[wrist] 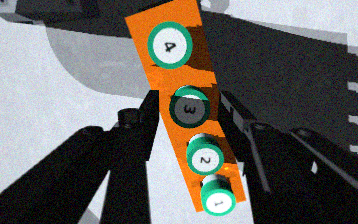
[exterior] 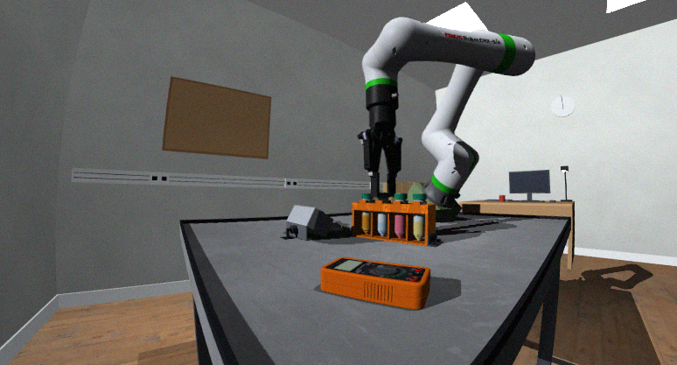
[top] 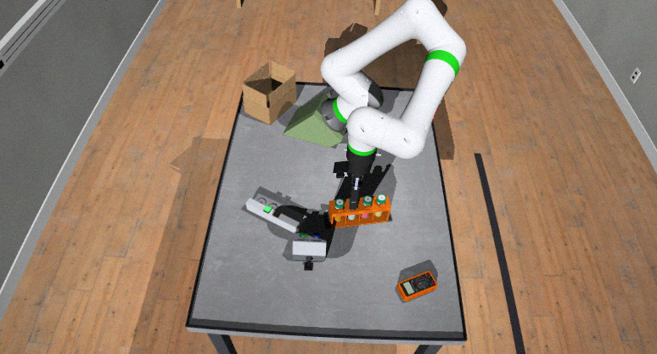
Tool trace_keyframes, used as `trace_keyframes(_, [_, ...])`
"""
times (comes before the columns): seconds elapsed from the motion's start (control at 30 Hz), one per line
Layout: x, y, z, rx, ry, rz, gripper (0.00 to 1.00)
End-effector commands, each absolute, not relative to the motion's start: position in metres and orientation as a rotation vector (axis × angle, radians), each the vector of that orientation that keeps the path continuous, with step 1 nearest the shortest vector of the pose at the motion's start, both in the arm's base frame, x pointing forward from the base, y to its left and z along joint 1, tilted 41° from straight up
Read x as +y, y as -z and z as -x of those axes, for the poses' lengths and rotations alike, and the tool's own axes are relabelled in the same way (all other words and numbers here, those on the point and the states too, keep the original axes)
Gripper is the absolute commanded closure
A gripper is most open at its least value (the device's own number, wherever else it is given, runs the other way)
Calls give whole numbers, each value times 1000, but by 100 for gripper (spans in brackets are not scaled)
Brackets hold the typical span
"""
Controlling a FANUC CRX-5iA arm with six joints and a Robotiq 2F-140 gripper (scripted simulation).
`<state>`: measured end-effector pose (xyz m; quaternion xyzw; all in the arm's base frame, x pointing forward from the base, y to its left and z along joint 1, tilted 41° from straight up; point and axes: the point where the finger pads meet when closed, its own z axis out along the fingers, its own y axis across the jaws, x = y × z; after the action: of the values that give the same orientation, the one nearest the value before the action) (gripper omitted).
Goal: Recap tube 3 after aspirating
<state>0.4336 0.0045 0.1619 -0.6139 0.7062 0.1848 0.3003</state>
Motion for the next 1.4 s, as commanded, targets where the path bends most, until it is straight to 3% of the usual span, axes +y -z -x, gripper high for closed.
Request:
trace_keyframes(0.0, [4, -163, -434, 1720, -420, 1765, 59])
trace_keyframes(0.63, [4, -163, -433, 1019, -118, 2198, 59])
trace_keyframes(0.9, [4, -163, -434, 1019, -118, 2198, 59])
trace_keyframes(0.93, [4, -163, -434, 1019, -118, 2198, 70])
trace_keyframes(1.37, [4, -163, -434, 1020, -118, 2198, 70])
